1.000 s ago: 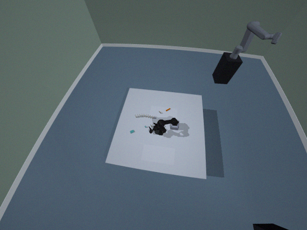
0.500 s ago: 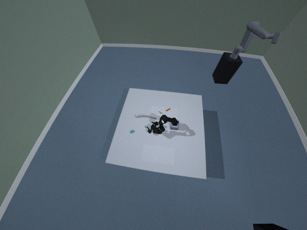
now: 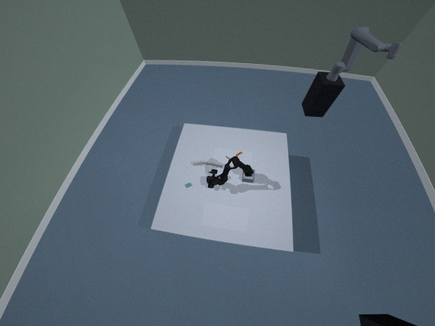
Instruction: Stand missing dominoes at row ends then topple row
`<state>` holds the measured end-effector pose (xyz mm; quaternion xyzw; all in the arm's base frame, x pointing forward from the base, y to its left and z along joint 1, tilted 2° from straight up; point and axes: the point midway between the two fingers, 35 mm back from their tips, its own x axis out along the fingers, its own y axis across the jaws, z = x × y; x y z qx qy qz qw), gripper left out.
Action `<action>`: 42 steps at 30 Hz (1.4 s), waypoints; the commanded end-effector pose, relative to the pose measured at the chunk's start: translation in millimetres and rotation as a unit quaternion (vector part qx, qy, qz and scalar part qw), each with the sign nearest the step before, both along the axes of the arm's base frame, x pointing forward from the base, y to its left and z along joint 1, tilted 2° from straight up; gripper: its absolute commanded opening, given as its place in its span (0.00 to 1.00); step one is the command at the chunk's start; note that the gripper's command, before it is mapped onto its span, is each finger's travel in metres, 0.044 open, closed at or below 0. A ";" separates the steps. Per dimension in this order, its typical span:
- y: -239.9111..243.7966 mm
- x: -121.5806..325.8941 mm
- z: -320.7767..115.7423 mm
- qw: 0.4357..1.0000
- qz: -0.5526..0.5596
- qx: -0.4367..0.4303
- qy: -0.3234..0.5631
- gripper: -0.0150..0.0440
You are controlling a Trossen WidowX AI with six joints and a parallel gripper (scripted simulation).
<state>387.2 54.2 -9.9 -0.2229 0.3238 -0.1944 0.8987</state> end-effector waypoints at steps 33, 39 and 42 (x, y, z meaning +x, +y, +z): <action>-25.7 -58.0 73.4 0.818 0.321 0.093 0.468 1.00; -25.8 -56.9 66.4 0.818 0.321 0.093 0.468 1.00; -26.3 -54.1 34.7 0.818 0.321 0.093 0.468 1.00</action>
